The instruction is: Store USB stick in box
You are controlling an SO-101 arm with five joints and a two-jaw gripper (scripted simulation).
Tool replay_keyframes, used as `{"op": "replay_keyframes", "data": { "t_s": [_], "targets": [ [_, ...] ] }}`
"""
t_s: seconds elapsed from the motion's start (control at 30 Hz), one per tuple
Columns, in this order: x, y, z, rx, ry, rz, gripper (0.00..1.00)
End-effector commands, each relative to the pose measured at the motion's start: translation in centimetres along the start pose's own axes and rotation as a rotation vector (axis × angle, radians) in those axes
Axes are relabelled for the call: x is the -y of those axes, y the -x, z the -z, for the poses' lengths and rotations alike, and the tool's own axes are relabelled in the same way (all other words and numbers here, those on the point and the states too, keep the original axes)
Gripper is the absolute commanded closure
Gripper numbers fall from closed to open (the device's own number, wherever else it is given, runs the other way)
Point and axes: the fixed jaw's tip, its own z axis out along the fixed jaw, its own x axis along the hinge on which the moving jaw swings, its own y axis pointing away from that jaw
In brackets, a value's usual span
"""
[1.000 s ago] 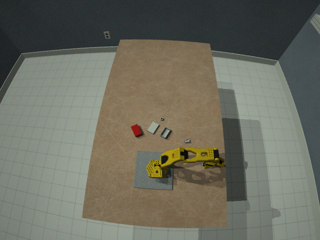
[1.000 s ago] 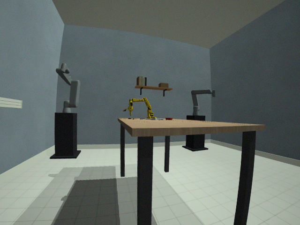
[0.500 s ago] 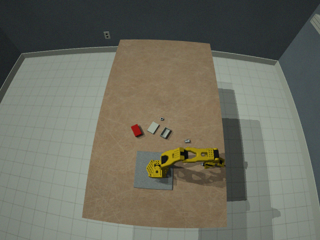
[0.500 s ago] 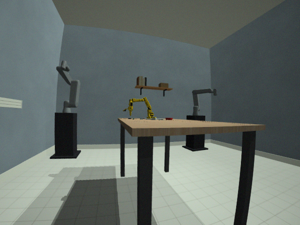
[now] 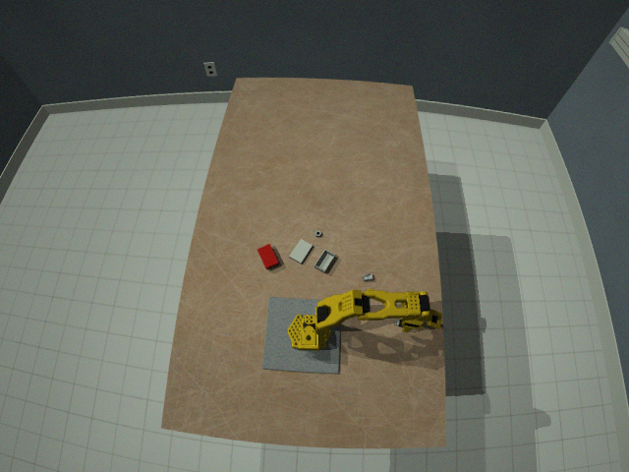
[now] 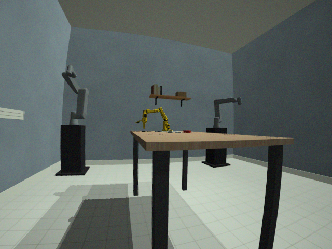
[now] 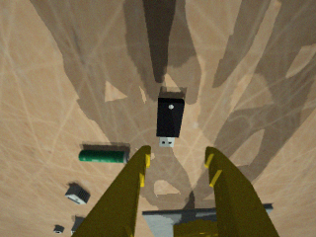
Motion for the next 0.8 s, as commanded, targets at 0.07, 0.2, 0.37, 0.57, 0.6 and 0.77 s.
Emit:
{"op": "replay_keyframes", "data": {
  "t_s": [0.07, 0.2, 0.37, 0.57, 0.6, 0.77],
  "targets": [
    [0.07, -0.26, -0.6, -0.016, -0.003, 0.003, 0.8],
    [0.07, -0.26, -0.69, -0.016, -0.003, 0.003, 0.8],
    [0.07, -0.27, -0.73, -0.016, -0.003, 0.003, 0.8],
    [0.07, -0.27, -0.74, -0.016, -0.003, 0.003, 0.8],
    [0.07, -0.27, -0.74, -0.016, -0.003, 0.003, 0.8],
    [0.07, -0.26, -0.82, -0.016, -0.003, 0.003, 0.8]
  ]
}}
